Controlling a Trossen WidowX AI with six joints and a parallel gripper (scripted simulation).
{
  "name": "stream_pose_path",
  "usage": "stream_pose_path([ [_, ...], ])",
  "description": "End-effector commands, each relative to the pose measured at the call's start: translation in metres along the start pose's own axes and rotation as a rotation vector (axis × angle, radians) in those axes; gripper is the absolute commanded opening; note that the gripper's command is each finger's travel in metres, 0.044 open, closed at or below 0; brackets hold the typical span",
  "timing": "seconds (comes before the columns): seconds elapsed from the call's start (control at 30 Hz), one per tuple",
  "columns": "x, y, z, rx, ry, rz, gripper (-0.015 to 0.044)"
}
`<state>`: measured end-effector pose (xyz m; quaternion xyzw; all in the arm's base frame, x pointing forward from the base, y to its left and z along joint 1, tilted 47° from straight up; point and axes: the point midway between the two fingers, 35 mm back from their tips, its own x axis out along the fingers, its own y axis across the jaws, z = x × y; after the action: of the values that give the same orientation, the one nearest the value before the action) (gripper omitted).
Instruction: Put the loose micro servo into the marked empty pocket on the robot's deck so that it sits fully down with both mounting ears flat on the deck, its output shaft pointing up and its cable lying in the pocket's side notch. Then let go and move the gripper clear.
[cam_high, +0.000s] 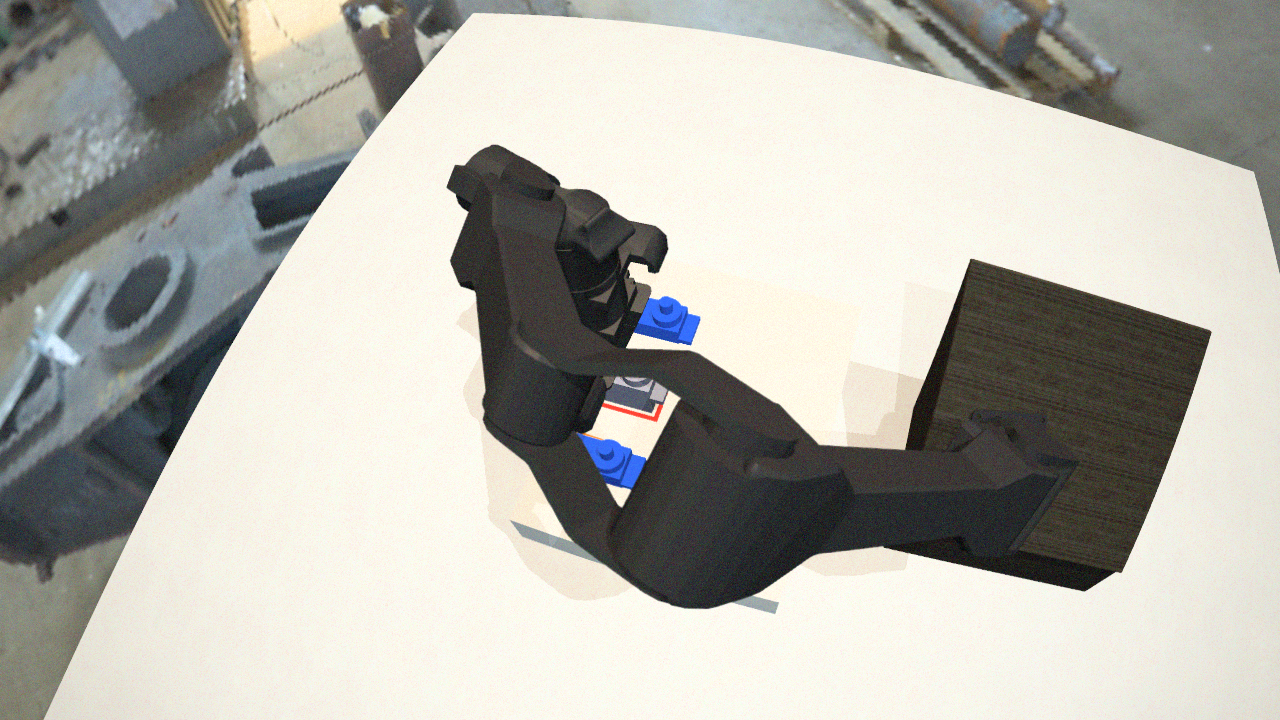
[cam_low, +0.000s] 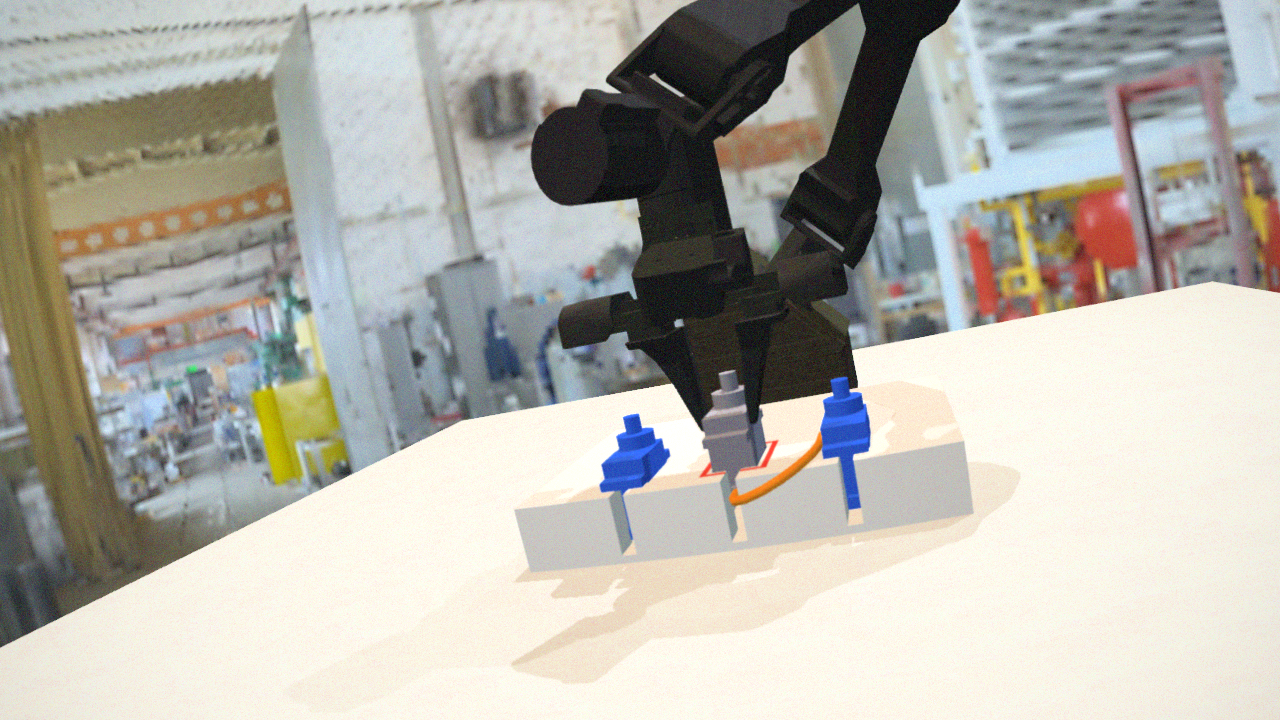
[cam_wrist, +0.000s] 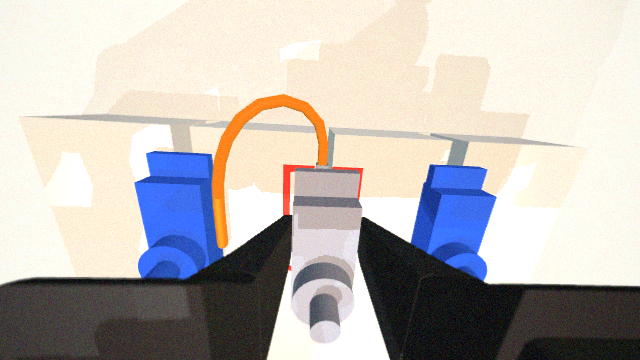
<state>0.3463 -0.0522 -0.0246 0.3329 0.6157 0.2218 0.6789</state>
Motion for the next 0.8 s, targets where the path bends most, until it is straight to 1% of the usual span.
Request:
stream_pose_path([
  [0.0,0.004,0.000,0.000,0.004,-0.002,0.003,0.0000],
  [0.57,0.021,0.001,0.000,0.004,-0.002,0.004,0.0000],
  [0.77,0.019,0.000,0.000,0.004,-0.002,0.004,0.0157],
])
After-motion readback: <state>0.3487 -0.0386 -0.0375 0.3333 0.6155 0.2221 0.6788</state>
